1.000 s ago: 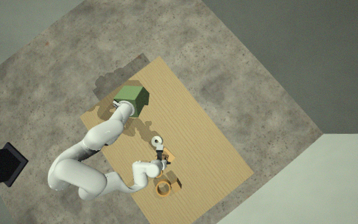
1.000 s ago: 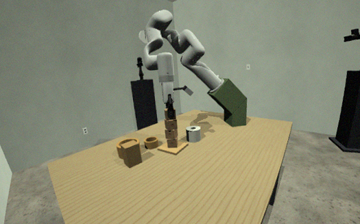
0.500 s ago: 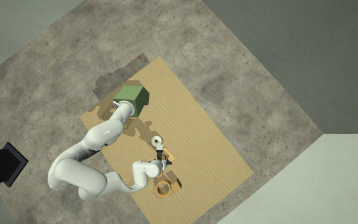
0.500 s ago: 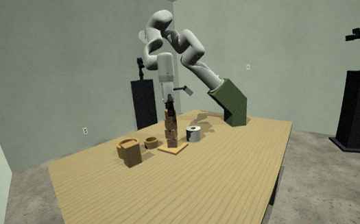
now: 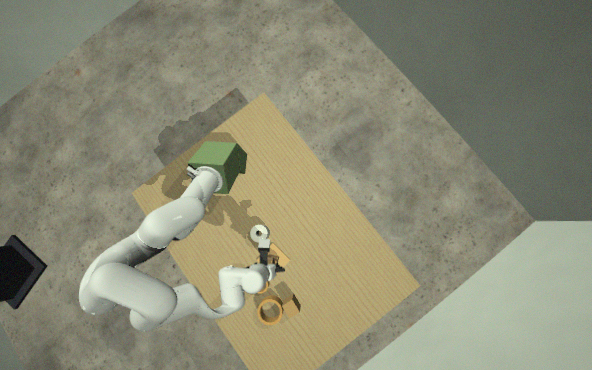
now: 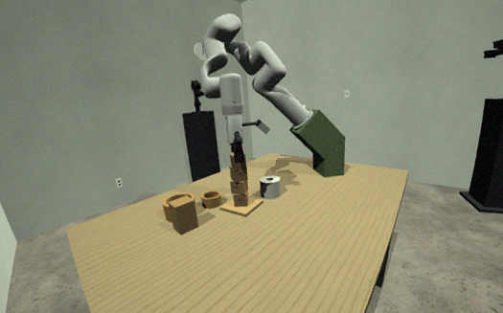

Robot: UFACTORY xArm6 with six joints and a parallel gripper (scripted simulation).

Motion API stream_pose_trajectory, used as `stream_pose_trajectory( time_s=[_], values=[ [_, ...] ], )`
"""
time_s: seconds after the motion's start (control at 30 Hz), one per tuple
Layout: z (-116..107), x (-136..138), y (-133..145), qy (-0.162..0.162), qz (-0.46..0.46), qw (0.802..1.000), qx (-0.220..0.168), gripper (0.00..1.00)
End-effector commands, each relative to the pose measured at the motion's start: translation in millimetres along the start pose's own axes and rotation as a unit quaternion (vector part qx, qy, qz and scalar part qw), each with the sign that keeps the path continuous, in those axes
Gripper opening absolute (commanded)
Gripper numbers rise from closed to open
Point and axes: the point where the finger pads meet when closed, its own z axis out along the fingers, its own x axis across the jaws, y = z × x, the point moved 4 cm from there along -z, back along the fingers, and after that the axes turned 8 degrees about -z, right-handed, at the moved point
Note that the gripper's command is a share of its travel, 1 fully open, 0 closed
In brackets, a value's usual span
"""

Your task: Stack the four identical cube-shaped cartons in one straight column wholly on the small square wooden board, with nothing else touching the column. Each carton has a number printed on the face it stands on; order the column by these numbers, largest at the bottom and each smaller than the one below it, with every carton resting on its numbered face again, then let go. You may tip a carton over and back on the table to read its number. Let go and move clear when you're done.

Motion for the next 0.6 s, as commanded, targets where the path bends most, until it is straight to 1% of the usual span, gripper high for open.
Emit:
stream_pose_trajectory(
  time_s=[0.0, 0.13, 0.17, 0.2, 0.33, 0.37, 0.4, 0.57],
  values=[
    [-1, 0, 1, 0.001, 0.0, 1.0, -0.001, 1.0],
    [-1, 1, 1, 0.001, 0.0, 1.0, -0.001, 1.0],
    [-4, 1, 1, 0.001, 0.0, 1.0, -0.002, 1.0],
    [-11, 1, 2, 0.0, 0.001, 1.0, -0.002, 1.0],
    [-52, 1, 2, 0.0, 0.001, 1.0, -0.003, 1.0],
    [-59, 1, 2, 0.0, 0.001, 1.0, -0.003, 1.0],
    [-62, 1, 1, 0.0, 0.001, 1.0, -0.002, 1.0],
    [-62, 1, 1, 0.001, 0.001, 1.0, -0.002, 1.0]
  ],
)
